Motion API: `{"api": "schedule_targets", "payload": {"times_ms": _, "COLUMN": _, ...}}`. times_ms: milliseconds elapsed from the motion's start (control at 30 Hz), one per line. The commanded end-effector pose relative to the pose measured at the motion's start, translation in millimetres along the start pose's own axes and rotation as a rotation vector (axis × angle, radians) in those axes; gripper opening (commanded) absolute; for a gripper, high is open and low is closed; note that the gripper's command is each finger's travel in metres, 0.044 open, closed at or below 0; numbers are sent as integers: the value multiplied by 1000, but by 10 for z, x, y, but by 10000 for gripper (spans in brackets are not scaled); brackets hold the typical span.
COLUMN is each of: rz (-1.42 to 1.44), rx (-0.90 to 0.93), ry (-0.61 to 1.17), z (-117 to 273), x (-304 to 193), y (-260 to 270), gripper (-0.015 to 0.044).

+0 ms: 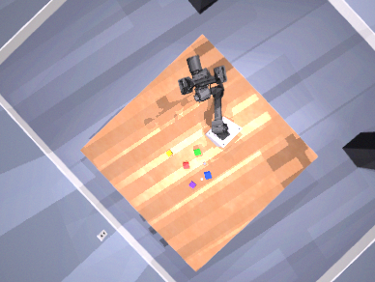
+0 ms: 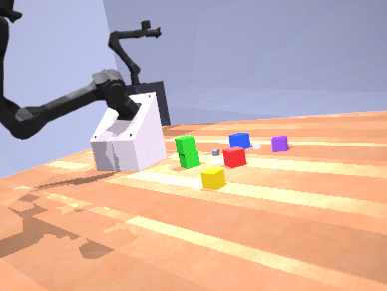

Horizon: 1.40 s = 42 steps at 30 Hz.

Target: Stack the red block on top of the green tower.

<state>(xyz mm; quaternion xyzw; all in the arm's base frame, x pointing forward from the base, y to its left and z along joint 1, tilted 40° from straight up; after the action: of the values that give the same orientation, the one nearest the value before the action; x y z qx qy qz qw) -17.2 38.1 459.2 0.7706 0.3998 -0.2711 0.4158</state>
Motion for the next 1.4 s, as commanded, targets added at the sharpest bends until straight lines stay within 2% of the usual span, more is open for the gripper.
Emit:
{"api": "schedule_targets", "payload": {"times_ms": 0, "rz": 3, "rx": 2, "ry": -5, "z": -10, "x": 10, "y": 6, "gripper": 426}}
{"api": "schedule_targets", "payload": {"times_ms": 33, "rz": 12, "rx": 9, "ry": -22, "z": -40, "x": 40, "y": 23, "gripper": 440}}
{"api": "schedule_targets", "payload": {"times_ms": 400, "rz": 227, "rx": 107, "ry": -412, "z": -556, "x": 805, "y": 393, "gripper": 440}}
{"api": "schedule_targets", "payload": {"times_ms": 733, "rz": 438, "rx": 80, "ry": -811, "z": -759, "x": 1642, "y": 708, "gripper": 440}}
{"api": "schedule_targets", "payload": {"times_ms": 1067, "rz": 618, "rx": -72, "ry": -1207, "z": -706, "x": 2466, "y": 980, "gripper": 440}}
{"api": "schedule_targets", "payload": {"times_ms": 1367, "rz": 734, "rx": -329, "ry": -1538, "z": -466, "x": 3165, "y": 1159, "gripper": 440}}
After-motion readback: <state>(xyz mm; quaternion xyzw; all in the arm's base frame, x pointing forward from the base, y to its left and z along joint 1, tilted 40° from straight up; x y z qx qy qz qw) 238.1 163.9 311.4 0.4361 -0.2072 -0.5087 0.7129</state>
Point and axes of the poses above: the point midway between the two fingers, 35 mm back from their tips, its own z axis back along the fingers, its own y axis across the jaws, x = y × z, the point moved 7 cm from there along z, back along the fingers, and after that the axes turned 11 degrees about z, right-handed, at the moved point
